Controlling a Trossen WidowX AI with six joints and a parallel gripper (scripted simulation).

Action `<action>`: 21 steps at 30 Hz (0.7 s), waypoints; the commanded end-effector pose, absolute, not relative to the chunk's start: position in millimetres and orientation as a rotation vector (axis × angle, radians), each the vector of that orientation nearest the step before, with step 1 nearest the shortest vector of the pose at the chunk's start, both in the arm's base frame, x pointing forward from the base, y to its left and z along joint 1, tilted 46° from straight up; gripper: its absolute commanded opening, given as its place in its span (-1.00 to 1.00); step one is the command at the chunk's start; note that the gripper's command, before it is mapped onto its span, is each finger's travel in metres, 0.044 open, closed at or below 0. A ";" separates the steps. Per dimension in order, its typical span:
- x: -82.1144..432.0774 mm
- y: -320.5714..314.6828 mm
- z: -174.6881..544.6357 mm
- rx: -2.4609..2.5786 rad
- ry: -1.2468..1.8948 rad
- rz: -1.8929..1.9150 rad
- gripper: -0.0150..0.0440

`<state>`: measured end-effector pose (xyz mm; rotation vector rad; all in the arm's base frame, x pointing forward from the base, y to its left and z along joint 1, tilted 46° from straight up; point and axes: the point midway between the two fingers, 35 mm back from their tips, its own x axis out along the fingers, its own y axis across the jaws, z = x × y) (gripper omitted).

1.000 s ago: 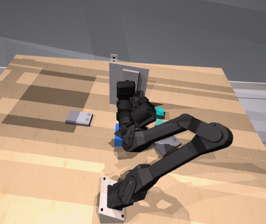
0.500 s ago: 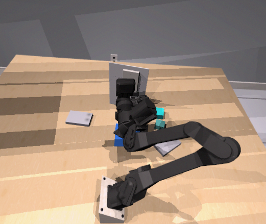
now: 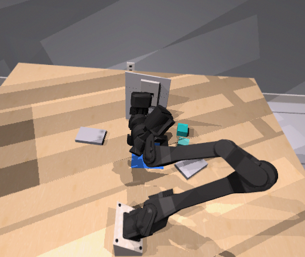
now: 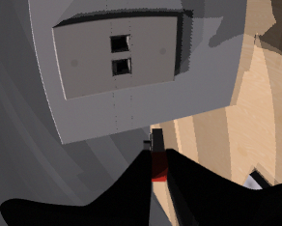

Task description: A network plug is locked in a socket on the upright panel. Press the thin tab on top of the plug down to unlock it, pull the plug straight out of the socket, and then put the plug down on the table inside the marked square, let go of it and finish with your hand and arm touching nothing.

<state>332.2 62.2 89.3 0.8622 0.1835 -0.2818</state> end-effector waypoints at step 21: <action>311.0 22.6 58.5 0.900 0.256 -0.697 -0.49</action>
